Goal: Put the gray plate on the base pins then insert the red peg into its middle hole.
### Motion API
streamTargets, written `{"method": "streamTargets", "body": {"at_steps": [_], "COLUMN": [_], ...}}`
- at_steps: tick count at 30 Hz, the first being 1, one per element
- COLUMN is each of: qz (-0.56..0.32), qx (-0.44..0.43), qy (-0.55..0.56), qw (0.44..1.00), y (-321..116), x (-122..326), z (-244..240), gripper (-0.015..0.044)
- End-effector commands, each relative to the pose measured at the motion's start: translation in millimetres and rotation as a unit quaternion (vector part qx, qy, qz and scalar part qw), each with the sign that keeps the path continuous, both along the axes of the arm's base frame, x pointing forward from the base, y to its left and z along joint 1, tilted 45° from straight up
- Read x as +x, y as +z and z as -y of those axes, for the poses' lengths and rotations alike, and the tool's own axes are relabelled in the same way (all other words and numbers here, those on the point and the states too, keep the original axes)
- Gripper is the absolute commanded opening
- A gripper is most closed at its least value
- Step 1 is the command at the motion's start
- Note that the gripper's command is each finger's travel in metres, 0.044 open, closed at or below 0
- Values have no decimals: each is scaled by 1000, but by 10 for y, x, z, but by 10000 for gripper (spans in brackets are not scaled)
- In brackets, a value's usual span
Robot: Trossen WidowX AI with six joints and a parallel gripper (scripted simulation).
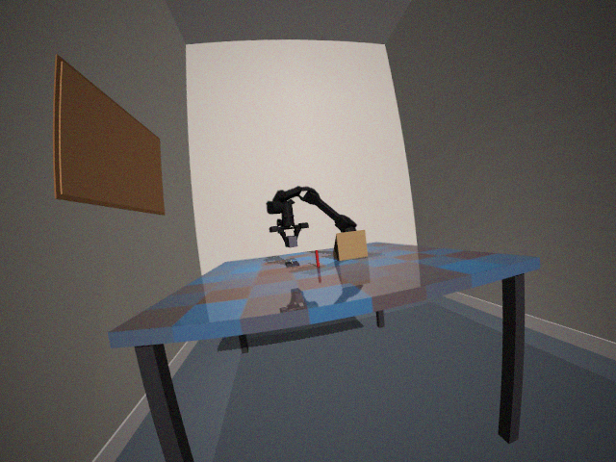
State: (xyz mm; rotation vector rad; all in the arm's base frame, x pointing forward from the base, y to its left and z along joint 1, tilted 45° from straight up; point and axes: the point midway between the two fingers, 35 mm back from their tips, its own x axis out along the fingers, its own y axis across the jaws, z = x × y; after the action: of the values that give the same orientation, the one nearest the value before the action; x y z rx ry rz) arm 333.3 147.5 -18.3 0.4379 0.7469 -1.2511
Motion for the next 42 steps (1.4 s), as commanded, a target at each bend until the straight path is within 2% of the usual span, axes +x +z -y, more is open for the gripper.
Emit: {"method": "streamTargets", "body": {"at_steps": [1, 9, 42], "qz": [2, 4, 33], "qx": [3, 4, 15], "qy": [1, -1, -30], "qw": [1000, 1000, 999], "y": [92, 183, 494], "x": [-36, -52, 227], "z": [-94, -116, 872], "gripper": [0, 0, 0]}}
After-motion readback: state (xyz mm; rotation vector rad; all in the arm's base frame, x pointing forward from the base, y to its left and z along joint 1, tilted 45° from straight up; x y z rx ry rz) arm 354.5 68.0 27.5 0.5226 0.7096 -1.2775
